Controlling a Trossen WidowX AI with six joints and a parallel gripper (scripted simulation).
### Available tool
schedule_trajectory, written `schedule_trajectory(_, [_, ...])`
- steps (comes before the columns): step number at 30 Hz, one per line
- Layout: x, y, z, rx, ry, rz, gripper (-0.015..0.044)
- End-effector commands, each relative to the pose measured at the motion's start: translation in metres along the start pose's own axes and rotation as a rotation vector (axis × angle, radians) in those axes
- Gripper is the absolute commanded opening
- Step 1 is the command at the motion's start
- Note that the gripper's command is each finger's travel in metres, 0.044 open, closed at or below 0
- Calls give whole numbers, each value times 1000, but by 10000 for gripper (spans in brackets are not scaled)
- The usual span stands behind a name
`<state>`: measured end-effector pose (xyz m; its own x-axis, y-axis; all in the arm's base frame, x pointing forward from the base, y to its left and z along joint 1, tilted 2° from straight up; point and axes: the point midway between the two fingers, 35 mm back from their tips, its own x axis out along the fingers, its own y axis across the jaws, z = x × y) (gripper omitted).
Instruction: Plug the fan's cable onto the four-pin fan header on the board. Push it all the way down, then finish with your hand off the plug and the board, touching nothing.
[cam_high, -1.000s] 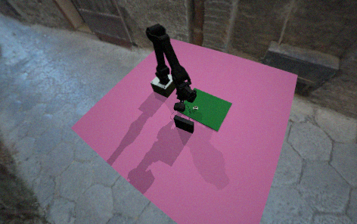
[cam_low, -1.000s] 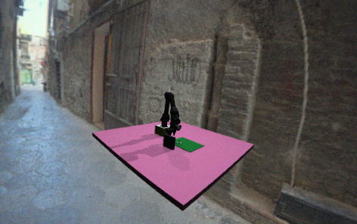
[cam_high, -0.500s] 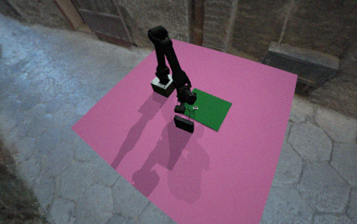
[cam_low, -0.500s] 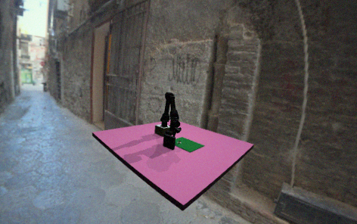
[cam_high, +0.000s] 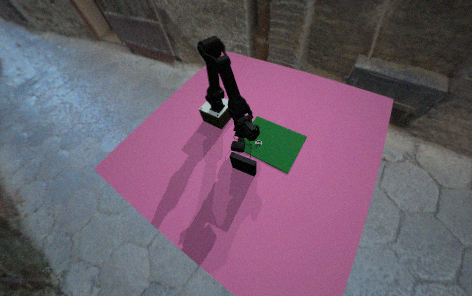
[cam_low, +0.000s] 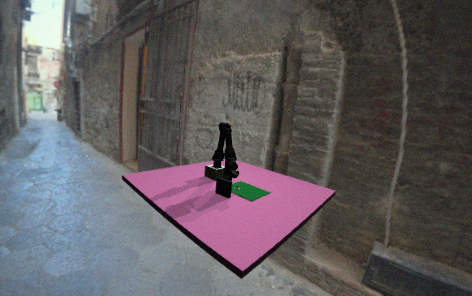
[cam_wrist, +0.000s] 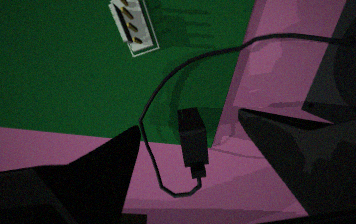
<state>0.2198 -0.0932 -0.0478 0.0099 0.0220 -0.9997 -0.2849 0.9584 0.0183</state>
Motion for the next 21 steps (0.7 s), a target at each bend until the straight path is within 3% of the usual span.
schedule_trajectory(1, [0,0,0,0,-1,0,361])
schedule_trajectory(21, [0,0,0,0,-1,0,228])
